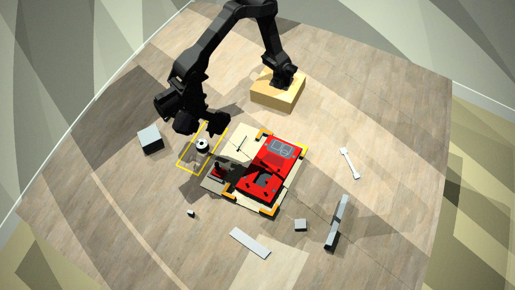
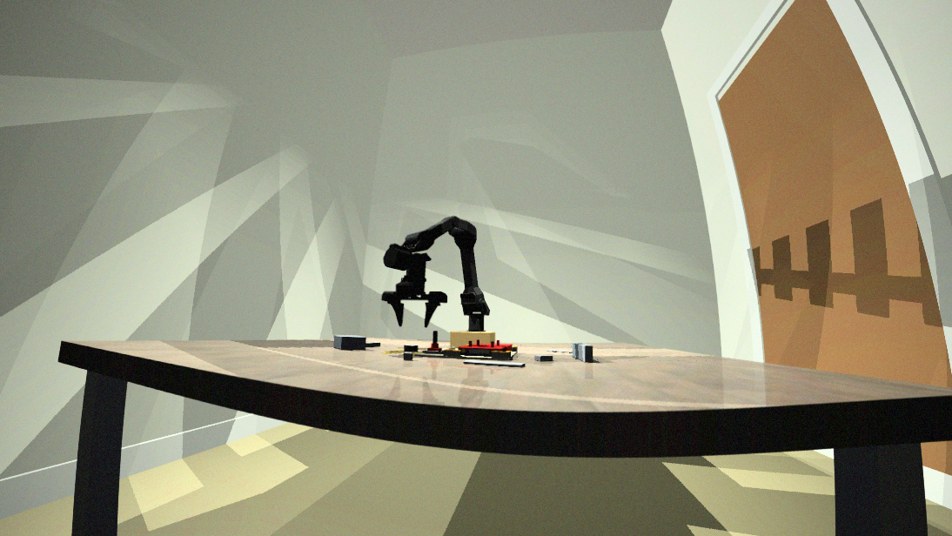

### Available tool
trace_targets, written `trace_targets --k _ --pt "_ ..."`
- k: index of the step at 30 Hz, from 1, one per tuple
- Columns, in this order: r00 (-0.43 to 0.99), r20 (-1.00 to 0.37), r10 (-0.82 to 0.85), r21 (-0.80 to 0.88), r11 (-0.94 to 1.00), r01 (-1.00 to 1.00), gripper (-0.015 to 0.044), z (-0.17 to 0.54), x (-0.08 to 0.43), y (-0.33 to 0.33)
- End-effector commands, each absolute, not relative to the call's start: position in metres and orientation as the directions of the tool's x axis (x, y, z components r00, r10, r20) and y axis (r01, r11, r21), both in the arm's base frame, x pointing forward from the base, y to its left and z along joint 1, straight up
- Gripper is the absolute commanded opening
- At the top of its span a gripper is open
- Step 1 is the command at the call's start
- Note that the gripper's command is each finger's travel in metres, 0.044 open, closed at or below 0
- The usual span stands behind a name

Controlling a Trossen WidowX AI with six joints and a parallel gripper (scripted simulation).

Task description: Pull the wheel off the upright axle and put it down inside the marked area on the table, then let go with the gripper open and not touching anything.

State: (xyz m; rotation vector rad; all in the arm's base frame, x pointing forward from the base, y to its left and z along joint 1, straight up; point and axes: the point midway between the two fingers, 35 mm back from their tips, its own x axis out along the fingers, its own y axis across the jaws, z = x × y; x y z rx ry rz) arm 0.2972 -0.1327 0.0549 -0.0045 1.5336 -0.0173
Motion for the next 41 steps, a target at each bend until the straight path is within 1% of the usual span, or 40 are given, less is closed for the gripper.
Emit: trace_targets --k 1,11,41 --pt "0.034 -0.999 -0.011 -0.011 1.0 0.005 0.044 0.067 0.279 -0.124" --pt "0.022 -1.0 -0.009 -0.009 1.0 0.007 0.044 0.097 0.221 -0.099" --pt "0.022 -1.0 -0.009 -0.009 1.0 0.006 0.044 0.097 0.22 -0.098"
